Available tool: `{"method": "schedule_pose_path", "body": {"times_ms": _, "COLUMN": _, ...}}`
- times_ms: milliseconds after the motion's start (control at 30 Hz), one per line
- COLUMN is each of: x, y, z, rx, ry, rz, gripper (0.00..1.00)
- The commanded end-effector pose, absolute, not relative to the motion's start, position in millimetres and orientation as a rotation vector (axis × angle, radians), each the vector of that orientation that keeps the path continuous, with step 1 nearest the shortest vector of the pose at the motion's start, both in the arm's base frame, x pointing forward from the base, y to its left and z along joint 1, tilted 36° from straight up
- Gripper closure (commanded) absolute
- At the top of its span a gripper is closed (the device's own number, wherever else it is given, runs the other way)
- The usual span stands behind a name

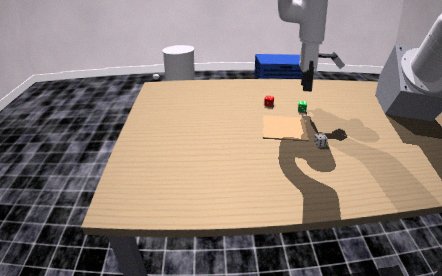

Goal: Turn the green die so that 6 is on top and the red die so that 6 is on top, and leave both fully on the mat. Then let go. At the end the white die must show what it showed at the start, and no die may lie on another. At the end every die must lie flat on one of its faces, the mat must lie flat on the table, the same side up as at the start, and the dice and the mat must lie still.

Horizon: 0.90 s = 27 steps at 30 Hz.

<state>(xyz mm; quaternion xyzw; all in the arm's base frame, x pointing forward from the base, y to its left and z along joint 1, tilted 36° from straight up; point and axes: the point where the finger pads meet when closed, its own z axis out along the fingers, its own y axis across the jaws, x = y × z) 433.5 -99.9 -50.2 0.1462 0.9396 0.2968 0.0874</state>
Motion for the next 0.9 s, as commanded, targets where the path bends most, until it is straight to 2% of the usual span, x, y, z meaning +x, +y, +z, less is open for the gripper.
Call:
{"method": "schedule_pose_path", "body": {"times_ms": 0, "x": 434.5, "y": -99.5, "z": -51.5, "rx": 0.442, "ry": 2.798, "rz": 0.884, "gripper": 0.53}}
{"method": "schedule_pose_path", "body": {"times_ms": 867, "x": 442.3, "y": -85.4, "z": -73.0, "rx": 0.448, "ry": 2.798, "rz": 0.885, "gripper": 0.53}}
